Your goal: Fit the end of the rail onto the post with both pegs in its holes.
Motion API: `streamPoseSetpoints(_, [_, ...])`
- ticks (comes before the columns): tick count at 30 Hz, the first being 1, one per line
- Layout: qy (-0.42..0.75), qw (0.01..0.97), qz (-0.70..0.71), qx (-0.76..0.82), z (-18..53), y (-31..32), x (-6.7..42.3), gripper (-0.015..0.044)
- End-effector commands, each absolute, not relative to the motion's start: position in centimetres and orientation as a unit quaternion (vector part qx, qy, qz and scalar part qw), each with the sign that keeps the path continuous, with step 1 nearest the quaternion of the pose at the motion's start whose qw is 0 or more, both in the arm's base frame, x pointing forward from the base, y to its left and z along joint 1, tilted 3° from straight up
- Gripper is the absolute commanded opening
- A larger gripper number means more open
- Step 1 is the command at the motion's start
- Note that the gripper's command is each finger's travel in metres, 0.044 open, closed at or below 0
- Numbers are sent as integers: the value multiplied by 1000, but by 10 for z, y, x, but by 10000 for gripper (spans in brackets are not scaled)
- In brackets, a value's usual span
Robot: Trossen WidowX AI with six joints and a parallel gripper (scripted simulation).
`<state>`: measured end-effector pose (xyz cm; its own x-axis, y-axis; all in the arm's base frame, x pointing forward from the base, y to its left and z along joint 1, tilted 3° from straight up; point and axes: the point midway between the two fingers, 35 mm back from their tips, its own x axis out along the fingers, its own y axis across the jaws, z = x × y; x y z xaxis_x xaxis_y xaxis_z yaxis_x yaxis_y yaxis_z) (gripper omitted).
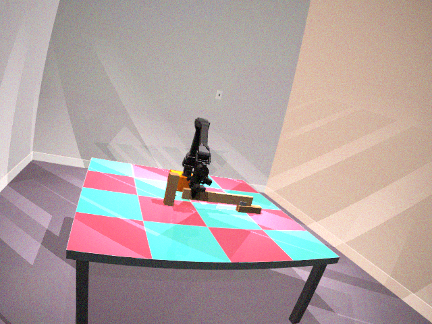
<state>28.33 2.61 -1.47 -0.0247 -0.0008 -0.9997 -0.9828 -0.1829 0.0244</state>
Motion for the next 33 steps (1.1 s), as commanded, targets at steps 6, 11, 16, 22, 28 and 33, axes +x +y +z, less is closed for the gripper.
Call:
streamPoseSetpoints(6, [457,447,551,-537,-15,26,283,0])
streamPoseSetpoints(11, [457,447,551,-537,-15,24,284,0])
streamPoseSetpoints(16, [457,447,551,-537,-14,23,284,0])
streamPoseSetpoints(22, [457,447,551,-537,-13,21,284,0])
streamPoseSetpoints(28, [457,447,551,-537,-13,19,285,0])
streamPoseSetpoints(33, [457,447,551,-537,-13,18,285,0])
